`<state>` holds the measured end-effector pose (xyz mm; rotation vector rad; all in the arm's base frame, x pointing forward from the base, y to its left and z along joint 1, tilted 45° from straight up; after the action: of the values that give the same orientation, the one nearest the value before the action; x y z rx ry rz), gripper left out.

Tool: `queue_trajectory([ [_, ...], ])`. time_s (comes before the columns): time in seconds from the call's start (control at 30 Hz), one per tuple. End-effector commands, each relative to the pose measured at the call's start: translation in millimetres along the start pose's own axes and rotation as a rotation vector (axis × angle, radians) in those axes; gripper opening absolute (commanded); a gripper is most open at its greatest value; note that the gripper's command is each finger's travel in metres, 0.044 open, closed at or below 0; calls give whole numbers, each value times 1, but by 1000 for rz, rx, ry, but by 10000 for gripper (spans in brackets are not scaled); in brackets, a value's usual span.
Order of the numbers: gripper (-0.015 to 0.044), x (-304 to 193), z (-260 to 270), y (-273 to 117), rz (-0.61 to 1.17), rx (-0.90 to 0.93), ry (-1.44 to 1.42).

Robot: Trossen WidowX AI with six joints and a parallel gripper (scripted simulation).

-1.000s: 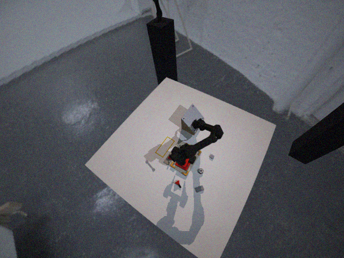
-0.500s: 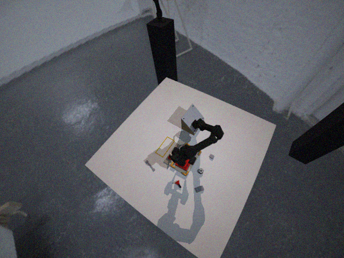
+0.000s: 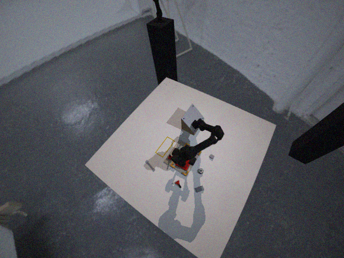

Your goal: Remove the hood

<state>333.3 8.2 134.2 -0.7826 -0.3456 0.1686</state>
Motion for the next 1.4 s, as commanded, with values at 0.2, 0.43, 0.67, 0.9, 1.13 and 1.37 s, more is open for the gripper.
queue_trajectory([
  [0.2, 440, -1, 1, 6, -2, 4, 5],
  [0.43, 440, -1, 1, 10, -2, 4, 5],
  [0.67, 440, -1, 1, 13, -2, 5, 5],
  [0.9, 440, -1, 1, 17, -2, 5, 5],
  [1.13, 440, -1, 1, 20, -2, 5, 5],
  [1.37, 440, -1, 1, 24, -2, 5, 5],
])
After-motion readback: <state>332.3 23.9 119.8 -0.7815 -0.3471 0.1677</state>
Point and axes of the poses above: the point midway between the two fingers, 35 mm back from their tips, its own y axis out along the fingers, its own z axis across the jaws, x = y × z, the point moved 8 cm from there along -y, back along the fingers, and after that the axes turned 15 degrees about -y, right-handed, at the moved point
